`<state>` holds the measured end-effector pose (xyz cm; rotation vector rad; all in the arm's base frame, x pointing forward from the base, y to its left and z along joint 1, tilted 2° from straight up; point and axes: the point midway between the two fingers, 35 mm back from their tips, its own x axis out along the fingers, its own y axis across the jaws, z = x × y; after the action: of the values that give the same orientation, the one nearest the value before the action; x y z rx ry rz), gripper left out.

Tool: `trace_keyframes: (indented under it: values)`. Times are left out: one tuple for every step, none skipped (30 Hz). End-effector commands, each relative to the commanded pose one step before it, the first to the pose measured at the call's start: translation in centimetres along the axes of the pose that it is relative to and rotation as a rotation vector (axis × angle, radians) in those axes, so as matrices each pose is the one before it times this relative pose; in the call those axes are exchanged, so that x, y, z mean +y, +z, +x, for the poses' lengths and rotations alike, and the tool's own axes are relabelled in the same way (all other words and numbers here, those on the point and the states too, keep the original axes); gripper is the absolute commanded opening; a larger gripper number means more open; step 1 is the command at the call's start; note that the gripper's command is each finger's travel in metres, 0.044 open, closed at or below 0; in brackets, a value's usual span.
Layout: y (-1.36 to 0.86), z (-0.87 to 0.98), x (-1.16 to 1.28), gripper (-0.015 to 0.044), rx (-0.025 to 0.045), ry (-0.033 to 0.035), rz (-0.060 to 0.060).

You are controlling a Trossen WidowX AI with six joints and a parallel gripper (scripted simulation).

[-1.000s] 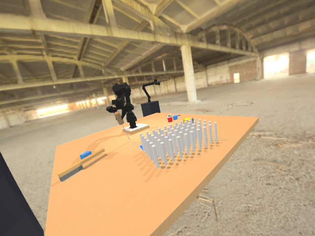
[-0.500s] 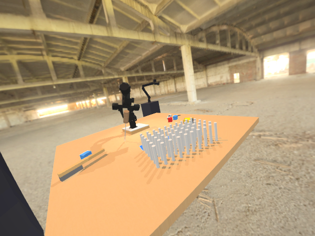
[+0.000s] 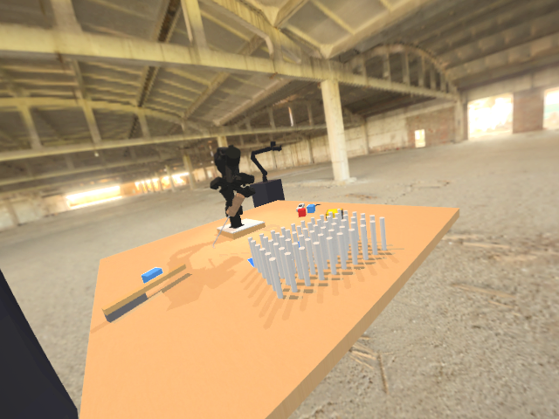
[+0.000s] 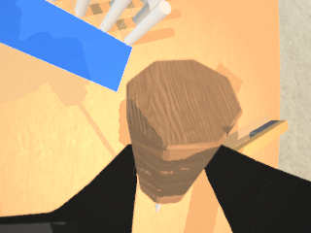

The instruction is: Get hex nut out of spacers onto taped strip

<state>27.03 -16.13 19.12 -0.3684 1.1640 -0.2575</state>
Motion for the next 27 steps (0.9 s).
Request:
trace_keyframes:
  values:
    - [0.42,-0.628,0.818,0.0,-0.01699,-0.00207,-0.1335]
    - [0.147,-0.07,0.23,0.0,-0.00288,0.00186,-0.0345]
    - [0.153,-0.07,0.225,0.0,-0.00294,0.00177,-0.0346]
    - [0.158,-0.071,0.22,0.0,-0.003,0.00167,-0.0346]
    - [0.163,-0.071,0.216,0.0,-0.00305,0.00158,-0.0346]
    - [0.169,-0.071,0.211,0.0,-0.00309,0.00148,-0.0346]
    - [0.174,-0.071,0.205,0.0,-0.00314,0.00139,-0.0346]
    - [0.179,-0.071,0.2,0.0,-0.00318,0.00129,-0.0346]
    - [0.183,-0.072,0.195,0.0,-0.00322,0.00119,-0.0346]
    - [0.188,-0.072,0.189,0.0,-0.00326,0.00109,-0.0346]
    - [0.192,-0.072,0.184,0.0,-0.00329,0.00098,-0.0346]
    - [0.197,-0.072,0.178,0.0,-0.00332,0.00088,-0.0346]
    - [0.201,-0.072,0.172,0.0,-0.00335,0.00078,-0.0346]
    - [0.205,-0.073,0.167,0.0,-0.00337,0.00067,-0.0346]
    - [0.209,-0.073,0.161,0.0,-0.00339,0.00057,-0.0346]
    - [0.212,-0.073,0.155,0.0,-0.00341,0.00046,-0.0346]
    - [0.216,-0.073,0.149,0.0,-0.00342,0.00035,-0.0346]
    - [0.219,-0.073,0.142,0.0,-0.00343,0.00025,-0.0346]
    - [0.222,-0.073,0.136,0.0,-0.00344,0.00014,-0.0346]
    - [0.225,-0.074,0.13,0.0,-0.00345,0.00003,-0.0346]
    - [0.228,-0.074,0.123,0.0,-0.00345,-0.00007,-0.0346]
    - [0.23,-0.074,0.117,0.0,-0.00344,-0.00018,-0.0346]
    - [0.233,-0.074,0.11,0.0,-0.00344,-0.00029,-0.0346]
    - [0.235,-0.074,0.104,0.0,-0.00343,-0.0004,-0.0346]
    - [0.237,-0.075,0.097,0.0,-0.00342,-0.00051,-0.0346]
    - [0.239,-0.075,0.091,0.0,-0.0034,-0.00061,-0.0346]
    - [0.241,-0.075,0.084,0.0,-0.00338,-0.00072,-0.0346]
